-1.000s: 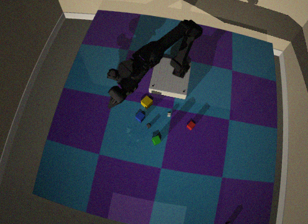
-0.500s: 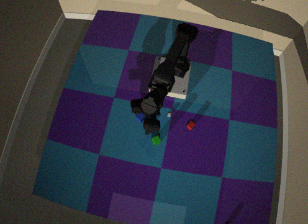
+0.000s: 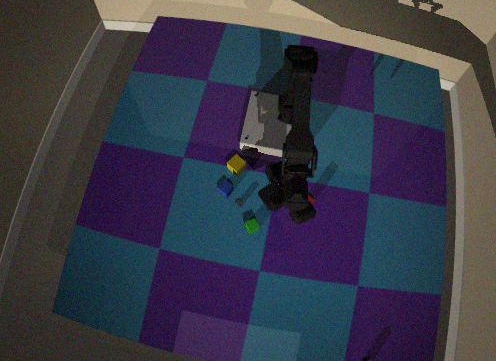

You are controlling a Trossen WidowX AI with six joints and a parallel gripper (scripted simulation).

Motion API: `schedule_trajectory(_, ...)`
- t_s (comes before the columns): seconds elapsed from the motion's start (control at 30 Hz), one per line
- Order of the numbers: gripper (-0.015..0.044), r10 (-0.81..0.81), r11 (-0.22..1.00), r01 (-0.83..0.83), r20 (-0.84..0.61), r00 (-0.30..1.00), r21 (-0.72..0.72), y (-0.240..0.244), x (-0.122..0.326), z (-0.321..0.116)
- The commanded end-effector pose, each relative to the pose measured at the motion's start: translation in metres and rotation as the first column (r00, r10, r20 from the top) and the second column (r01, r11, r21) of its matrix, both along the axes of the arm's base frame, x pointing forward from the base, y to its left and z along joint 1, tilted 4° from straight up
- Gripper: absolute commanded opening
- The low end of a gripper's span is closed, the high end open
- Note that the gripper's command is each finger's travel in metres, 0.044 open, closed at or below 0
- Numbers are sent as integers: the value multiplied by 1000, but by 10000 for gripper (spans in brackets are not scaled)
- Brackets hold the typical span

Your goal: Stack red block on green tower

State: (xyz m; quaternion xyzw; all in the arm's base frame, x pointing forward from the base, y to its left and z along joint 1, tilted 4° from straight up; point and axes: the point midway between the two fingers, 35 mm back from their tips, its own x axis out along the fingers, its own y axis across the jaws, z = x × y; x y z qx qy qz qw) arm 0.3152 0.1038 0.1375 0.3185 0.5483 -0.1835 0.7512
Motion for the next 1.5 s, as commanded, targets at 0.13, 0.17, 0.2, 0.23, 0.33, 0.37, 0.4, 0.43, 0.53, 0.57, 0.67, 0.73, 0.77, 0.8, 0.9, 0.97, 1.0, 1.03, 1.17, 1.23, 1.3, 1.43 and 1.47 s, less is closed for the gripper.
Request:
schedule_trajectory(0.13,440,254,960,-270,-174,951,-77,47,-51,-37)
schedule_trajectory(0.17,440,282,950,-302,-195,939,-84,52,-57,-41)
schedule_trajectory(0.2,440,309,938,-334,-216,926,-90,56,-64,-45)
schedule_trajectory(0.23,440,330,928,-359,-233,915,-95,59,-69,-48)
schedule_trajectory(0.33,440,347,920,-379,-247,905,-99,62,-73,-51)
schedule_trajectory(0.37,440,347,920,-379,-247,905,-99,62,-73,-51)
schedule_trajectory(0.4,440,347,920,-379,-247,905,-99,62,-71,-50)
schedule_trajectory(0.43,440,347,920,-379,-247,905,-99,63,-71,-50)
schedule_trajectory(0.53,440,347,920,-379,-246,905,-99,63,-70,-51)
schedule_trajectory(0.57,440,347,920,-379,-246,905,-99,63,-70,-54)
schedule_trajectory(0.67,440,347,920,-379,-246,905,-99,63,-68,-69)
schedule_trajectory(0.73,440,347,920,-379,-247,905,-99,63,-67,-83)
schedule_trajectory(0.77,440,347,920,-379,-247,905,-99,63,-66,-90)
schedule_trajectory(0.8,440,347,920,-379,-247,905,-99,63,-66,-95)
schedule_trajectory(0.9,440,347,920,-379,-247,905,-99,63,-65,-96)
schedule_trajectory(0.97,440,347,920,-379,-246,905,-99,63,-64,-97)
schedule_trajectory(1.0,440,347,920,-379,-246,905,-99,63,-64,-97)
schedule_trajectory(1.03,440,347,920,-379,-246,905,-99,63,-64,-98)
schedule_trajectory(1.17,440,347,920,-379,-246,905,-99,64,-63,-103)
schedule_trajectory(1.23,440,347,920,-379,-246,905,-99,64,-63,-107)
schedule_trajectory(1.3,440,347,920,-379,-247,905,-99,64,-63,-110)
schedule_trajectory(1.43,440,347,920,-379,-247,905,-99,64,-62,-117)
schedule_trajectory(1.47,440,347,920,-379,-247,905,-99,64,-62,-118)
